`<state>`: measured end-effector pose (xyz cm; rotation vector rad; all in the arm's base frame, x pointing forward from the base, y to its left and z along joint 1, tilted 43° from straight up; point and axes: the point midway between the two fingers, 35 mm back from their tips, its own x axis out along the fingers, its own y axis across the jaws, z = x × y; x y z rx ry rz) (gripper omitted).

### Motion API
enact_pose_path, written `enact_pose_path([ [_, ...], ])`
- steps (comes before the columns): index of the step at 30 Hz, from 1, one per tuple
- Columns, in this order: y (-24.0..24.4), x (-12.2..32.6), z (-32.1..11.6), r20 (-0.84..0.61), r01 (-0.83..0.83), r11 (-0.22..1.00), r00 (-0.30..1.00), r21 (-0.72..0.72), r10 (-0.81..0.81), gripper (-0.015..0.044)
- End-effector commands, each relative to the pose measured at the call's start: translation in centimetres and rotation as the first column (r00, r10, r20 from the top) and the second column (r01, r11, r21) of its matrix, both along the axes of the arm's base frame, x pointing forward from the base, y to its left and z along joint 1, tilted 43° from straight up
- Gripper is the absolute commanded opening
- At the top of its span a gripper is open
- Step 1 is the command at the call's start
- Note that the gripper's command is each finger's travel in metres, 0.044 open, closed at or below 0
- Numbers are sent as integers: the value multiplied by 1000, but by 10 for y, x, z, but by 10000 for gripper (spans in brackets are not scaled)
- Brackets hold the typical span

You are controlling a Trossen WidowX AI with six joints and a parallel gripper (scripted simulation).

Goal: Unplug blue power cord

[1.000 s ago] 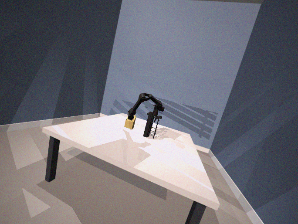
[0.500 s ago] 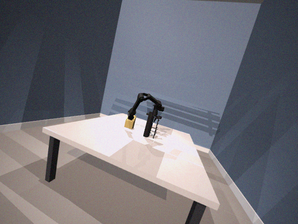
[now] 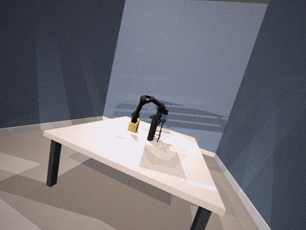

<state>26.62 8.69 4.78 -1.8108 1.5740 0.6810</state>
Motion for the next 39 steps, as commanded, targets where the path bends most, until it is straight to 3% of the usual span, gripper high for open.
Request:
enact_pose_path([
  [1,-4,0,-3,-1,-4,1000,1000,-5,4,160],
  [7,-8,1,-7,-1,-4,1000,1000,-6,3,160],
  [10,-6,1,-5,0,1,1000,1000,0,-1,81],
  [20,-6,1,-5,0,1,1000,1000,0,-1,0],
  [39,16,4,-22,0,-1,1000,1000,1,1,0],
])
